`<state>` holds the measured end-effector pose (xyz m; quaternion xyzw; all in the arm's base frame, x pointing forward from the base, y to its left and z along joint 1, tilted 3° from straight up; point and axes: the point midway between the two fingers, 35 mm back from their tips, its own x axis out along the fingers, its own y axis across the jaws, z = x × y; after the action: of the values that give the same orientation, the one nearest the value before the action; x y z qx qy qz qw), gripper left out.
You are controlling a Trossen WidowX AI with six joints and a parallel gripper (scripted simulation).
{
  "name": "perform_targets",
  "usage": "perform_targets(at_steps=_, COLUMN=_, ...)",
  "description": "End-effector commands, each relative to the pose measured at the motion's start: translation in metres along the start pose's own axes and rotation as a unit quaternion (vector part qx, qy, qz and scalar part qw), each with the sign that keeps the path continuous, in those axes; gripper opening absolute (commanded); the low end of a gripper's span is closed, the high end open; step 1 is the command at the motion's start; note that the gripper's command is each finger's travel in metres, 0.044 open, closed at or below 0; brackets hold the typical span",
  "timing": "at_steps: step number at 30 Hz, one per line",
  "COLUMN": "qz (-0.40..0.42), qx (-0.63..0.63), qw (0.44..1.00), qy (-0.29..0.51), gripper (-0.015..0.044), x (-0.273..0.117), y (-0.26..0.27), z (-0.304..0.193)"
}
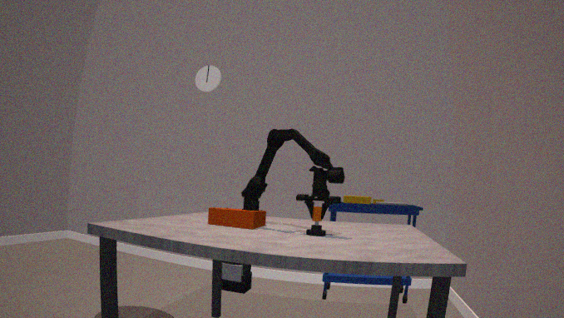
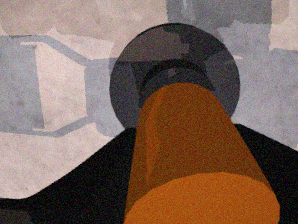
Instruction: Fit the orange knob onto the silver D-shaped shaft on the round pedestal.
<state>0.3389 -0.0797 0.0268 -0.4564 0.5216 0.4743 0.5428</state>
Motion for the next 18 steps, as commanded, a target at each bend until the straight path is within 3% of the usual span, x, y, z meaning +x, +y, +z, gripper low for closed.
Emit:
perform_targets(at_steps=1, qz=0.000, qx=-0.025, qw=1.000, qy=0.001, gripper=0.0000, x=-0.0026, y=0.0014, z=-0.0003)
perform_targets(at_steps=6, qz=0.000, qx=-0.103, qw=0.995, qy=0.001, gripper=0.0000, x=-0.0009, y=0.0038, z=0.0001)
perform_targets(at_steps=18, qz=0.000, qx=-0.103, qw=0.995, qy=0.001, gripper=0.0000, x=0.0006, y=0.0023, z=0.0000)
